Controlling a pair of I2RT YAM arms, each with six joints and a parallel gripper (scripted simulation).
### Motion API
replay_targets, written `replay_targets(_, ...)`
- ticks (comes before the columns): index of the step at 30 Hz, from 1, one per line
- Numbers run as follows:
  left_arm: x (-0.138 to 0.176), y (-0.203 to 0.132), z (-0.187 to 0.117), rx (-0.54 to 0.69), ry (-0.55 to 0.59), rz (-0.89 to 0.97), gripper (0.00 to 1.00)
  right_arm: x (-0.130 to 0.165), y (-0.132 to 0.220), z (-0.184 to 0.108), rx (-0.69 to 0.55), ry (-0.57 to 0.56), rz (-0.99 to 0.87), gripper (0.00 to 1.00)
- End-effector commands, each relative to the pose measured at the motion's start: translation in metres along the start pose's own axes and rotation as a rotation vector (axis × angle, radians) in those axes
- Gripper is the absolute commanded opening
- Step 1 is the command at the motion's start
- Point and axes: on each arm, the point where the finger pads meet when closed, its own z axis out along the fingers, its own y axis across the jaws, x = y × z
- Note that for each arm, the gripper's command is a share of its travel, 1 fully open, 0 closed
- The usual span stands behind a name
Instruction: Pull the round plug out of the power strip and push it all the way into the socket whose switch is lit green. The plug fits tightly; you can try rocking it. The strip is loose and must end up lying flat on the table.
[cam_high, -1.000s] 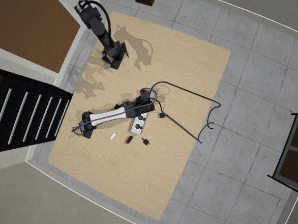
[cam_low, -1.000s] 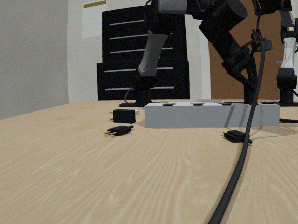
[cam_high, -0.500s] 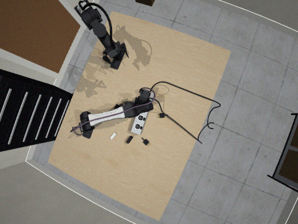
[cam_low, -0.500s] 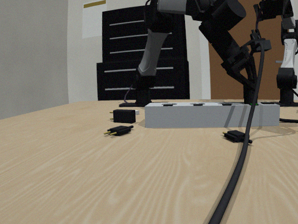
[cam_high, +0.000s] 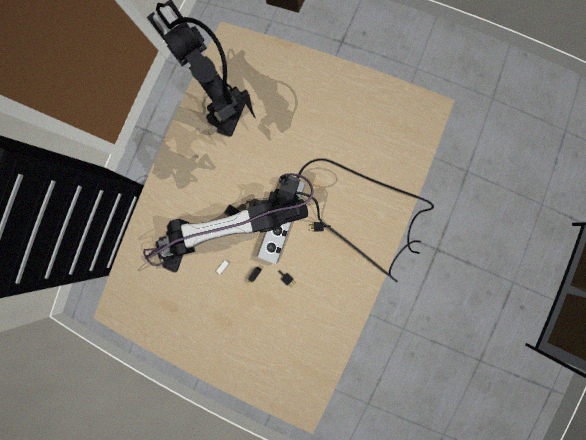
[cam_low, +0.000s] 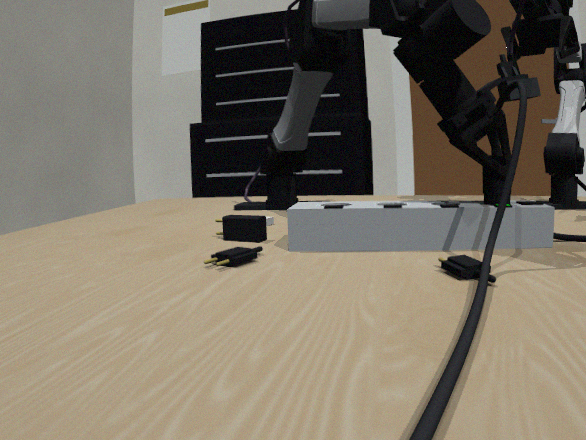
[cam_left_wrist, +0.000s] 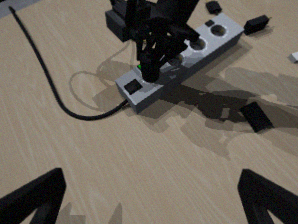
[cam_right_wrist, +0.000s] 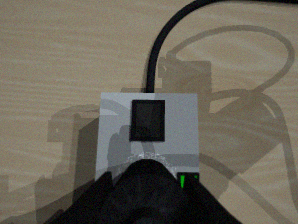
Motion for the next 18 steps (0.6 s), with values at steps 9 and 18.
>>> replay_targets(9, 0.004, -0.007, 0.01, 0.032, -0.035, 0.027, 1.0, 0.046, 0.024, 0.029, 0.011, 0.133, 0.014, 0.33)
replay_targets(18, 0.011, -0.008, 0.016, 0.036, -0.036, 0.032, 1.0, 0.058, 0.011, 0.034, -0.099, 0.175, 0.075, 0.33)
